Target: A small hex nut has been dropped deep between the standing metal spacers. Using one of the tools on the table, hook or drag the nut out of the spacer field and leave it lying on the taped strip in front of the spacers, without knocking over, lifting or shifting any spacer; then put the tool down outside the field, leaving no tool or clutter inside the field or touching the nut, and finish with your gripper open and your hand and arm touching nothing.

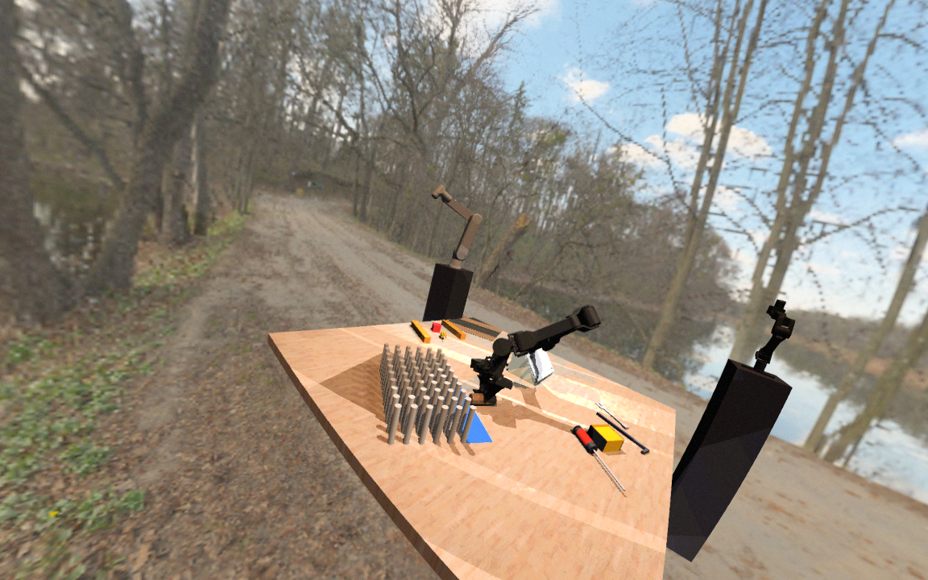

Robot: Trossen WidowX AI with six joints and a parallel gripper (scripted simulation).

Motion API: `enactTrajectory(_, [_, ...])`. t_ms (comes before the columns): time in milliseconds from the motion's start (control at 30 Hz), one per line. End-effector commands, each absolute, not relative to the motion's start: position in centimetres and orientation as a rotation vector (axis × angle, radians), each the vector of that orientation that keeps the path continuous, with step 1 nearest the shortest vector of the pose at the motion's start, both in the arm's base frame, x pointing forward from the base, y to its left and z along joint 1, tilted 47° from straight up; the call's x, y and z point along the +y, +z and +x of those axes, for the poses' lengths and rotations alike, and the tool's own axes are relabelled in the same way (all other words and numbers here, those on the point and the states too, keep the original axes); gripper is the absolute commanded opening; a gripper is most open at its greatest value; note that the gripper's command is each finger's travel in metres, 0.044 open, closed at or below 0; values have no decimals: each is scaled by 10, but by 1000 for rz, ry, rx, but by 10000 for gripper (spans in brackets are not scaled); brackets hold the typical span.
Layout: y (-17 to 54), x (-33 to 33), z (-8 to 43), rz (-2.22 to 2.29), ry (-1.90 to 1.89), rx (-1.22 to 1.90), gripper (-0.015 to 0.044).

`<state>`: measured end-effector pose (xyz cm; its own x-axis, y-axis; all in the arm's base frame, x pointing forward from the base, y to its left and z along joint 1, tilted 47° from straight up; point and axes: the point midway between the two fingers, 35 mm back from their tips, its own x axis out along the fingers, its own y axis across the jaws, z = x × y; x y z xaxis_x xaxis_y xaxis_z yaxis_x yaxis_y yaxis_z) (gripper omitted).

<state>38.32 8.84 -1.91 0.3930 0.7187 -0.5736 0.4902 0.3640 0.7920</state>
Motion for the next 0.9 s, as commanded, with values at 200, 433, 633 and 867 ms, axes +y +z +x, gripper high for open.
enactTrajectory(200, [-15,92,377,1282,212,1250,0])
enactTrajectory(433, [-14,93,373,1283,212,1250,0])
enactTrajectory(633, [-12,95,370,1283,212,1250,0])
enactTrajectory(867, [-11,96,366,1283,213,1251,0])
